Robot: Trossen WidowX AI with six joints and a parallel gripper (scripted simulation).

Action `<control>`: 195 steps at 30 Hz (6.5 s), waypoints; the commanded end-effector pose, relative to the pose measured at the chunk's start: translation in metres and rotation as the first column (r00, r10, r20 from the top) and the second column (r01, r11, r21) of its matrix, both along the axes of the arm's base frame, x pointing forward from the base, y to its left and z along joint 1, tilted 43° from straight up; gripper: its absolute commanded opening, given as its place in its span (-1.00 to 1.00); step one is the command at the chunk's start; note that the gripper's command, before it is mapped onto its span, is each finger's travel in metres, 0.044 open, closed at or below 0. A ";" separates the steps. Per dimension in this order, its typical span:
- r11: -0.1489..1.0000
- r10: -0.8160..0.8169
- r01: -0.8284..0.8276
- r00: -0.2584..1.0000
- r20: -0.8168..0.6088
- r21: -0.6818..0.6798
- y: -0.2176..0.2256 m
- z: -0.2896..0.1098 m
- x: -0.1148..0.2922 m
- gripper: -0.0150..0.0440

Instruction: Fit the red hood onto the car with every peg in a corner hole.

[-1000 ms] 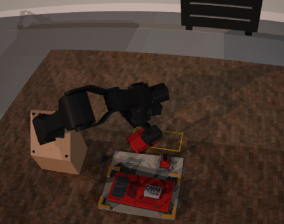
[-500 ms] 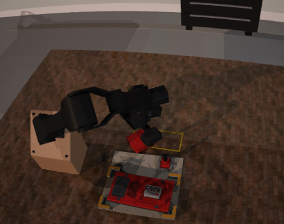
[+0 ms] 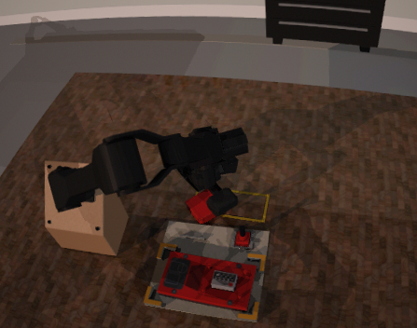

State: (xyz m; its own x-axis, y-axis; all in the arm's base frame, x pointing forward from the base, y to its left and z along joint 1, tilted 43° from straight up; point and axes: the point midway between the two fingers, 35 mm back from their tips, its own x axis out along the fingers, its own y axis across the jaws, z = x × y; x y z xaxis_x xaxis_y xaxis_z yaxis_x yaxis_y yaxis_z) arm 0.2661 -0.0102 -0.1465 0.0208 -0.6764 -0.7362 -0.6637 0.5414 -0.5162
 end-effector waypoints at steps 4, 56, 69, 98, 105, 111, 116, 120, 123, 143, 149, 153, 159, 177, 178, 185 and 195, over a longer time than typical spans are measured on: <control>1.000 0.002 -0.002 1.000 -0.002 -0.007 -0.004 -0.002 0.000 1.00; 1.000 0.001 -0.001 1.000 0.000 0.005 0.050 0.052 -0.001 -0.49; 1.000 -0.019 0.019 1.000 0.023 0.006 0.055 0.068 0.004 -0.49; 0.867 -0.489 0.476 0.752 0.442 0.148 -0.076 0.195 0.066 -0.49; 0.828 -0.540 0.534 0.674 0.504 0.173 -0.099 0.217 0.067 -0.49; 0.828 -0.540 0.535 0.675 0.503 0.172 -0.101 0.210 0.067 -0.49; 0.828 -0.540 0.535 0.675 0.503 0.170 -0.115 0.195 0.067 -0.49; 0.828 -0.539 0.535 0.675 0.504 0.169 -0.129 0.180 0.067 -0.49; 0.828 -0.539 0.535 0.675 0.504 0.168 -0.131 0.179 0.068 -0.49; 0.828 -0.539 0.535 0.673 0.507 0.169 -0.131 0.179 0.069 -0.49; 0.828 -0.539 0.535 0.673 0.506 0.169 -0.131 0.179 0.068 -0.49; 0.828 -0.539 0.535 0.673 0.506 0.169 -0.131 0.179 0.068 -0.49; 0.828 -0.539 0.535 0.673 0.506 0.169 -0.133 0.178 0.068 -0.49; 0.828 -0.539 0.535 0.673 0.507 0.169 -0.138 0.172 0.068 -0.49; 0.828 -0.539 0.535 0.673 0.507 0.169 -0.138 0.172 0.068 -0.49; 0.828 -0.539 0.535 0.673 0.507 0.169 -0.140 0.170 0.068 -0.49; 0.829 -0.538 0.532 0.676 0.504 0.170 -0.139 0.171 0.068 -0.49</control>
